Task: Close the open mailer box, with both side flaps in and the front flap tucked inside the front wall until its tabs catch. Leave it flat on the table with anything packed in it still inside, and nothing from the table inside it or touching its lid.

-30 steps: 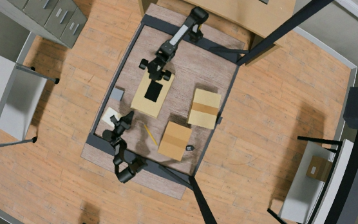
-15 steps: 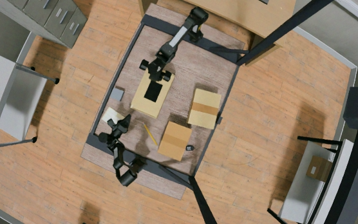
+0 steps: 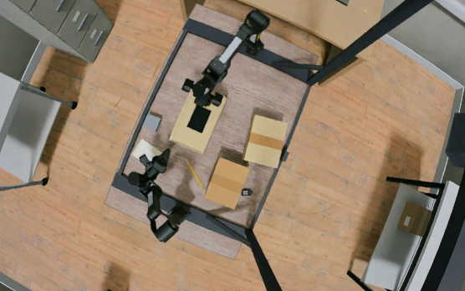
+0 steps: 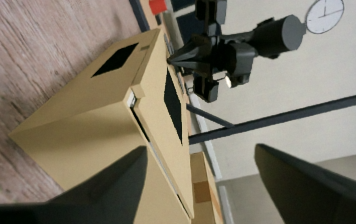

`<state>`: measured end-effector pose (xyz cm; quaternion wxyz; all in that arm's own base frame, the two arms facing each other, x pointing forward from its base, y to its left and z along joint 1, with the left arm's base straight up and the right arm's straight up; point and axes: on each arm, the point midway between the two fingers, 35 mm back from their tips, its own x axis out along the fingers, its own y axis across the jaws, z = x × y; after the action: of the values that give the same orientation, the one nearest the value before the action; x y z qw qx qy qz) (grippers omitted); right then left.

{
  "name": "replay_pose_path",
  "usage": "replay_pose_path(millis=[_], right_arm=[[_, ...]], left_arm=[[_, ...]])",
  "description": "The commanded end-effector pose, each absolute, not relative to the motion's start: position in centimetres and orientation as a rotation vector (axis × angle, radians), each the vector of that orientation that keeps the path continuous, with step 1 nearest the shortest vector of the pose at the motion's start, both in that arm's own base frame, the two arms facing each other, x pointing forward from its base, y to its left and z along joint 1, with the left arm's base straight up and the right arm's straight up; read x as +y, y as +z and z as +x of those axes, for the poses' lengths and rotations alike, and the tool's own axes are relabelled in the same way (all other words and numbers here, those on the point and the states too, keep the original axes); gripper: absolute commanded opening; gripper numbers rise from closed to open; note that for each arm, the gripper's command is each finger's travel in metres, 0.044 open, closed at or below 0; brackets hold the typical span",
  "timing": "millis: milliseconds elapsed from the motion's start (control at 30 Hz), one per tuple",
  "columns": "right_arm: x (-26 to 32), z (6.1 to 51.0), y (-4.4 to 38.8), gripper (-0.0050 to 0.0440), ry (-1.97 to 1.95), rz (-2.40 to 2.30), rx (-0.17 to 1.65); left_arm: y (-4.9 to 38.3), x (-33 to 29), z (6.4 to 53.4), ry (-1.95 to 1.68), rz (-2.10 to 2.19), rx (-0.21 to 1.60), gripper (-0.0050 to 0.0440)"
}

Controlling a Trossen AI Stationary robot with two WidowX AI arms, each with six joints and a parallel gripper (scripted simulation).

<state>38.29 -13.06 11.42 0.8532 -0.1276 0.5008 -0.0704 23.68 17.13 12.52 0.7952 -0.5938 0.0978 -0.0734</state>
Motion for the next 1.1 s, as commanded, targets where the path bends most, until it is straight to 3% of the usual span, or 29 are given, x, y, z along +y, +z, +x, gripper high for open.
replay_pose_path(millis=[0, 300, 900, 933, 1000, 1067], right_arm=[[-13.0, 38.6, 11.8, -0.0050, -0.151, -0.271, 1.031], [-13.0, 38.6, 11.4, -0.0050, -0.151, -0.271, 1.031], [-13.1, 38.8, 17.9, -0.0050, -0.163, -0.278, 0.991], [-13.1, 38.9, 17.5, 0.0024, -0.160, -0.276, 1.001], [-12.8, 38.4, 17.7, 0.0072, -0.161, -0.261, 0.988], [-12.8, 38.4, 17.7, 0.0072, -0.161, -0.261, 0.988]], left_arm=[[13.2, 17.3, 23.8, -0.167, -1.246, 0.203, 0.0300], [13.2, 17.3, 23.8, -0.167, -1.246, 0.203, 0.0300], [14.8, 18.4, 24.1, -0.134, -1.260, 0.149, 0.0300], [15.1, 18.6, 24.2, -0.135, -1.252, 0.146, 0.0300], [15.4, 18.7, 24.5, -0.134, -1.236, 0.145, 0.0300], [15.4, 18.7, 24.5, -0.134, -1.236, 0.145, 0.0300]])
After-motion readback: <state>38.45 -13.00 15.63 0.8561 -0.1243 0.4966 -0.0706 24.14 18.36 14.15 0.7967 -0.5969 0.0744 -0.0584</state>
